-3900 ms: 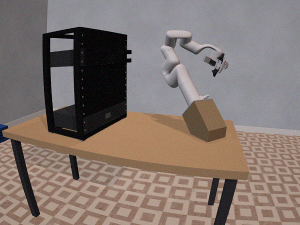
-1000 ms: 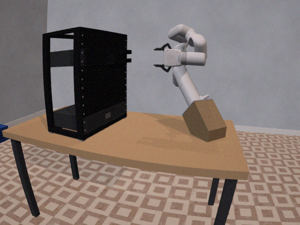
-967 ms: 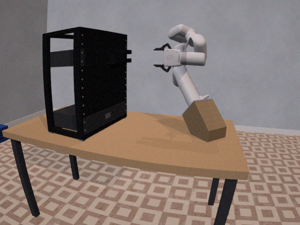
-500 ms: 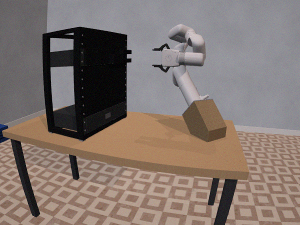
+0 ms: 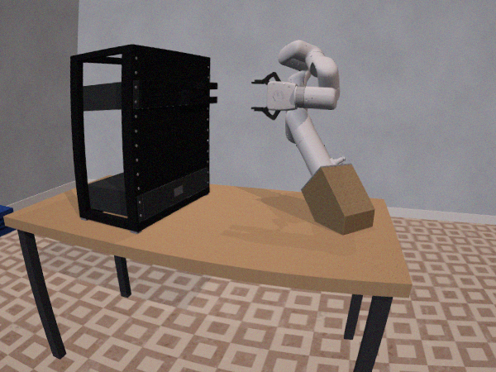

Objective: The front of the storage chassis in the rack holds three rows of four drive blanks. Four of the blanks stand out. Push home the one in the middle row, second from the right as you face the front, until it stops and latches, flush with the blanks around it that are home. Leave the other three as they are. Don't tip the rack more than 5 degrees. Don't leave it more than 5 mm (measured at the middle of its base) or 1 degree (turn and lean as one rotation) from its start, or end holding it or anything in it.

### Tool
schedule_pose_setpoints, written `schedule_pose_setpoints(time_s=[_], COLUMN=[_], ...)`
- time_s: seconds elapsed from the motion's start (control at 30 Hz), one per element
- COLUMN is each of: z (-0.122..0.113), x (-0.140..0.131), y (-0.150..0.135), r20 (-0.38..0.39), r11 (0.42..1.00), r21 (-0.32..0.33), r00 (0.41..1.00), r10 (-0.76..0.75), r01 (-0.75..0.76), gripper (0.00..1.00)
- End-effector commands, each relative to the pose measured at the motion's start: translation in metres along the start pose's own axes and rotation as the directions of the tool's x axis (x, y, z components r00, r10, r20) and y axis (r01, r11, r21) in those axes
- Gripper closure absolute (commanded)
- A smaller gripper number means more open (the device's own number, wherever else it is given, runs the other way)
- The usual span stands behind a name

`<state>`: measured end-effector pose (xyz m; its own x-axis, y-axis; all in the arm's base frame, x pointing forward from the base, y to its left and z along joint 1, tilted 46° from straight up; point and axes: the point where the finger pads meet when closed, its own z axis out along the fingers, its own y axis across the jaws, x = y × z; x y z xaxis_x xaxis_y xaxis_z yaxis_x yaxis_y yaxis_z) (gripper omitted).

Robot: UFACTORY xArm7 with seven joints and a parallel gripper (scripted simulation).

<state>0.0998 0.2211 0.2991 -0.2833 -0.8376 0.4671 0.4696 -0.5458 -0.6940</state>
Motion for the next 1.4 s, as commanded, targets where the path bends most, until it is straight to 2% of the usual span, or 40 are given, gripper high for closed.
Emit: schedule_pose_setpoints(time_s=[0.0,0.47,0.83,1.33,1.37], z=[0.0,0.001,0.022,0.098,0.098], x=[0.0,-0.001,-0.01,-0.044,-0.044], y=[-0.001,-0.001,0.0,0.003,0.003], r20=[0.0,0.0,0.001,0.001,0.001], r11=[1.0,1.0,1.0,1.0,1.0], r21=[-0.001,-0.001,0.0,0.0,0.0], r00=[1.0,1.0,1.0,1.0,1.0], r10=[0.002,0.002,0.003,0.003,0.003], r01=[-0.002,-0.002,-0.003,-0.003,-0.003], gripper=[0.0,0.0,0.0,0.0,0.0])
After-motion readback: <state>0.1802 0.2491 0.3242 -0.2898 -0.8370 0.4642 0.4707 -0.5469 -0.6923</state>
